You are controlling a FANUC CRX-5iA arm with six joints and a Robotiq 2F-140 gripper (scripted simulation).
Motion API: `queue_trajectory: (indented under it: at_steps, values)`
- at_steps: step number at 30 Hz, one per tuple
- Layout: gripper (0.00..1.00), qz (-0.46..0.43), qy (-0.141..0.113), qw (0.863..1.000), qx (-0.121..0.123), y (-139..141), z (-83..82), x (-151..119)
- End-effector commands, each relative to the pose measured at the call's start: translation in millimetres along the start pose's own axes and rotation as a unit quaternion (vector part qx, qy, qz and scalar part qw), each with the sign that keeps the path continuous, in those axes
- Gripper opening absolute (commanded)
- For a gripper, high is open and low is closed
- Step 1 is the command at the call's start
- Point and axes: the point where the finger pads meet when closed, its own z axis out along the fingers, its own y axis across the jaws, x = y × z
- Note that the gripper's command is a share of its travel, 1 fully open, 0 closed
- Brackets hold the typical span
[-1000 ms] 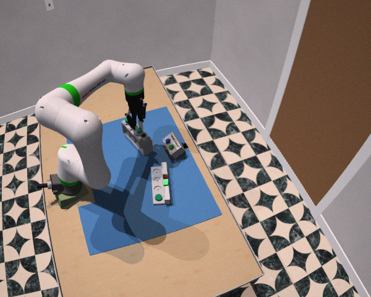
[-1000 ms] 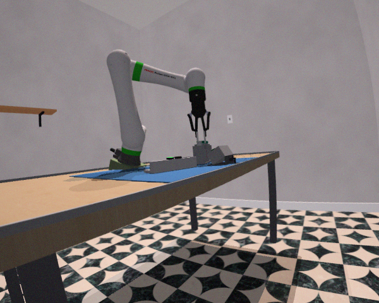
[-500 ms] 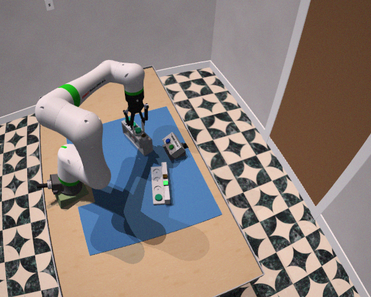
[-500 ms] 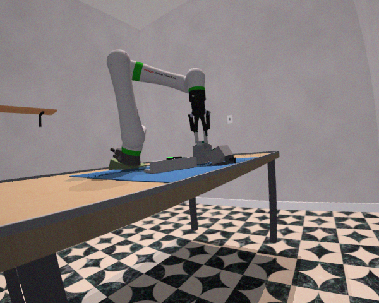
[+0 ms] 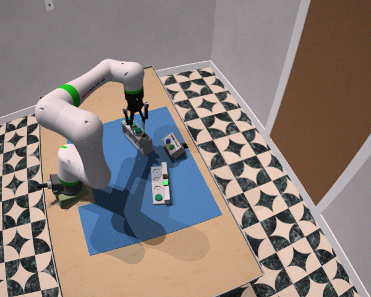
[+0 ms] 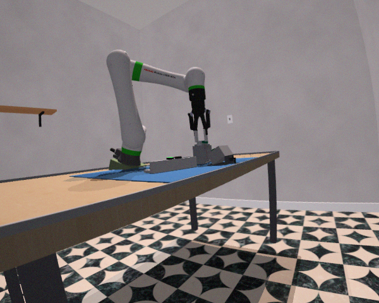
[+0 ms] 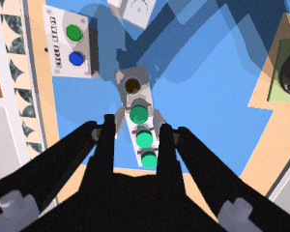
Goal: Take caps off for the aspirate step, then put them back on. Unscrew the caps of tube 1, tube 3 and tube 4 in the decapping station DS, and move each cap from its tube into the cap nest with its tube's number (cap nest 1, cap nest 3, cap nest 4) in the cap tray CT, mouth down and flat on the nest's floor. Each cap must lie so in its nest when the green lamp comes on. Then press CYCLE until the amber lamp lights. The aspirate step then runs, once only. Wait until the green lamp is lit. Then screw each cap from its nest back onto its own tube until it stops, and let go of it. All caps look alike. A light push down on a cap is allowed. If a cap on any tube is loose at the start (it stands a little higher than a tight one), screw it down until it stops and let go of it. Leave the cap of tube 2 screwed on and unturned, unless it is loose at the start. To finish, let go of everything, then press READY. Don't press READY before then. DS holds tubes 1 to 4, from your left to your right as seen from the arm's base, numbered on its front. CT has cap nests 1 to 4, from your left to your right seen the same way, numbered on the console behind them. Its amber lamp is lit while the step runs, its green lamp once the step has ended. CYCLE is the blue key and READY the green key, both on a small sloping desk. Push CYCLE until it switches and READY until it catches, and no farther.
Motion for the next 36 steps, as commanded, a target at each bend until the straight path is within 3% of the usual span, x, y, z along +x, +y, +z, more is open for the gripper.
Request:
queue_trajectory:
  at_steps: [1,10,13,14,16,20,24,27,30,32,34,35,36]
  values:
    - [0.35,0.0,0.0,1.0,0.0,-0.1,-10.8,-0.1]
    - [0.35,0.0,0.0,1.0,0.0,-0.1,-37.8,-0.1]
    - [0.35,0.0,0.0,1.0,0.0,-0.1,-38.8,-0.1]
    - [0.29,-0.042,0.0,0.999,0.0,0.6,-38.8,8.2]
    - [0.29,-0.125,0.0,0.992,0.0,2.0,-38.8,24.8]
    - [0.29,-0.166,0.0,0.986,0.0,2.7,-38.8,33.1]
    - [0.29,-0.247,0.0,0.969,0.0,4.1,-38.8,49.7]
    - [0.29,-0.318,0.001,0.948,0.001,5.5,-38.8,66.3]
    - [0.29,-0.327,0.0,0.945,0.0,5.5,-38.8,66.3]
    - [0.29,-0.401,0.001,0.916,0.0,6.9,-38.8,83.0]
    - [0.29,-0.405,0.0,0.914,0.0,6.9,-38.8,83.0]
    - [0.29,-0.442,0.0,0.897,0.0,7.6,-38.8,91.3]
    - [0.29,-0.442,0.0,0.897,0.0,7.6,-38.8,91.3]
